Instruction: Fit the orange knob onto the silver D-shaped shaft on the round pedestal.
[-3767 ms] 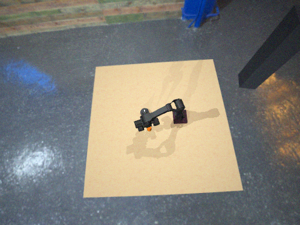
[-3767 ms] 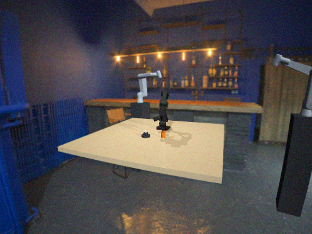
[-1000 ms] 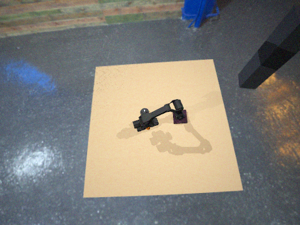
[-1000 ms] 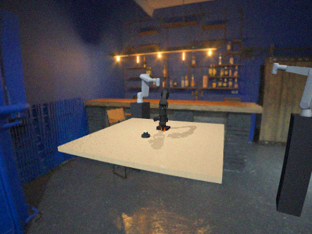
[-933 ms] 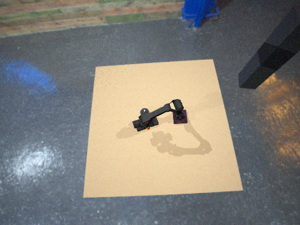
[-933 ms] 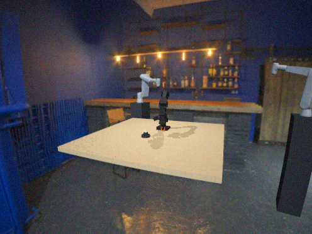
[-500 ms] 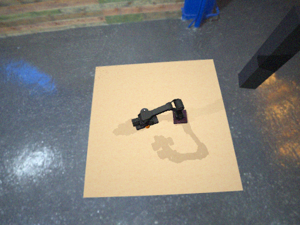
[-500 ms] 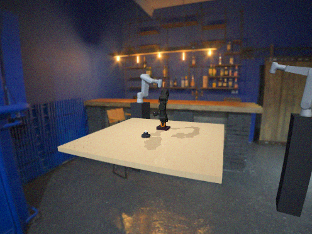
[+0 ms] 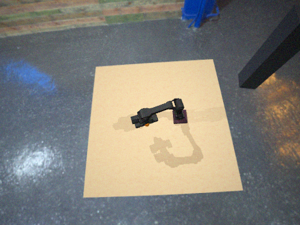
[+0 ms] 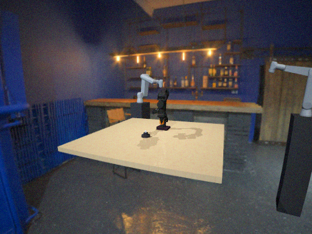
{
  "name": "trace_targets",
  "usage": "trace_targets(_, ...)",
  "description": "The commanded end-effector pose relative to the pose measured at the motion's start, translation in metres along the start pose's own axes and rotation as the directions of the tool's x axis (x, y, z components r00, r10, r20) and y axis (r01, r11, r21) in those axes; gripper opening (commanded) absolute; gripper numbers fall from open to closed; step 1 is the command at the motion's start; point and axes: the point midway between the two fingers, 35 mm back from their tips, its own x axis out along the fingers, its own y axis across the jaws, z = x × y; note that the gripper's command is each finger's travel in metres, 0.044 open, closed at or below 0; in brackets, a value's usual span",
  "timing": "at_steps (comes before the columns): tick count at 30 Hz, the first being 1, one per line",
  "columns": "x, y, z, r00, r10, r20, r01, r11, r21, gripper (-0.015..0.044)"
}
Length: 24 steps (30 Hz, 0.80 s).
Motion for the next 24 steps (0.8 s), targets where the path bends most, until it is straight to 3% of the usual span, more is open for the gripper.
trace_targets(1,0.003,0.000,0.011,1.000,-0.002,-0.001,0.002,1.000,0.013,0.0000)
trace_targets(24,0.024,-0.002,0.078,1.000,-0.004,0.001,0.004,1.000,0.018,0.0000)
